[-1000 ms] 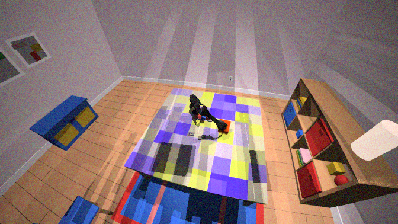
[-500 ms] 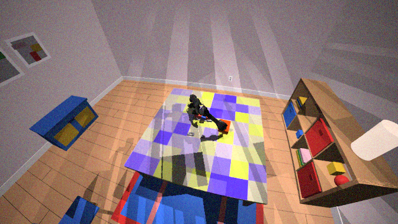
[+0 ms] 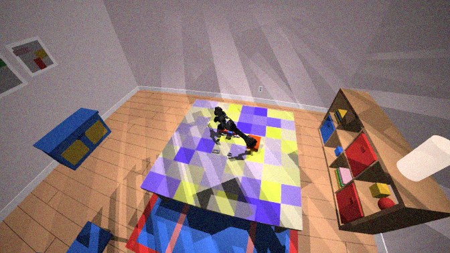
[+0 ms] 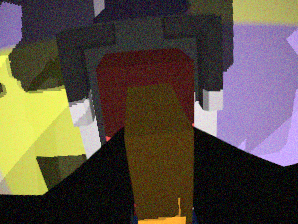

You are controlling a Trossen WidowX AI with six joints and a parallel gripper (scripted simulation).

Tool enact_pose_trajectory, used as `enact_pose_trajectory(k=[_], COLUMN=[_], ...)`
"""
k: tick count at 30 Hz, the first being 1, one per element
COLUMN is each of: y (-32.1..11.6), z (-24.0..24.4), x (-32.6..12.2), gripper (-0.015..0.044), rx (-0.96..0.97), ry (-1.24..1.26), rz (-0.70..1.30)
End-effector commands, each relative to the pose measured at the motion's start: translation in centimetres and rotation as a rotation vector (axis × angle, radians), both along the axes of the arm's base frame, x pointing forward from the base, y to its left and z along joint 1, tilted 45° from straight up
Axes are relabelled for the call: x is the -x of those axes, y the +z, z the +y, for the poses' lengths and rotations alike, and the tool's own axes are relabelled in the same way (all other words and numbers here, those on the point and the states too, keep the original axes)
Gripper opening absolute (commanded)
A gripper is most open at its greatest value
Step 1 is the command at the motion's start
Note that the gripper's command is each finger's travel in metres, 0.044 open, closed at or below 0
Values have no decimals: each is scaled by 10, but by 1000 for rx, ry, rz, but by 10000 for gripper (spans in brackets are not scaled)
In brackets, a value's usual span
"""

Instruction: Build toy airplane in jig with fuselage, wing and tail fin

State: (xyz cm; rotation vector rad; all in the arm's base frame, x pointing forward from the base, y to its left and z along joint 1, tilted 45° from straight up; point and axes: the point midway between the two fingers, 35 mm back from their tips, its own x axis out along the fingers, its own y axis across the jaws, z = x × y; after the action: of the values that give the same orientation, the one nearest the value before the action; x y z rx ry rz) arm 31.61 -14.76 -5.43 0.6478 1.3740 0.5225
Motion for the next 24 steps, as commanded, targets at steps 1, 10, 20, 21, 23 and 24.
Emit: enact_pose_trajectory(k=[1, 10, 20, 21, 23, 24], y=[0, 0, 0, 0, 1, 5], z=[0, 0, 0, 0, -2, -7], x=[0, 0, 0, 0, 0, 0], gripper=[0, 158, 260, 260, 260, 260], rx=[0, 0, 0, 0, 0, 2], ry=[-1, -1, -1, -1, -1, -1], rz=[0, 0, 0, 0, 1, 2])
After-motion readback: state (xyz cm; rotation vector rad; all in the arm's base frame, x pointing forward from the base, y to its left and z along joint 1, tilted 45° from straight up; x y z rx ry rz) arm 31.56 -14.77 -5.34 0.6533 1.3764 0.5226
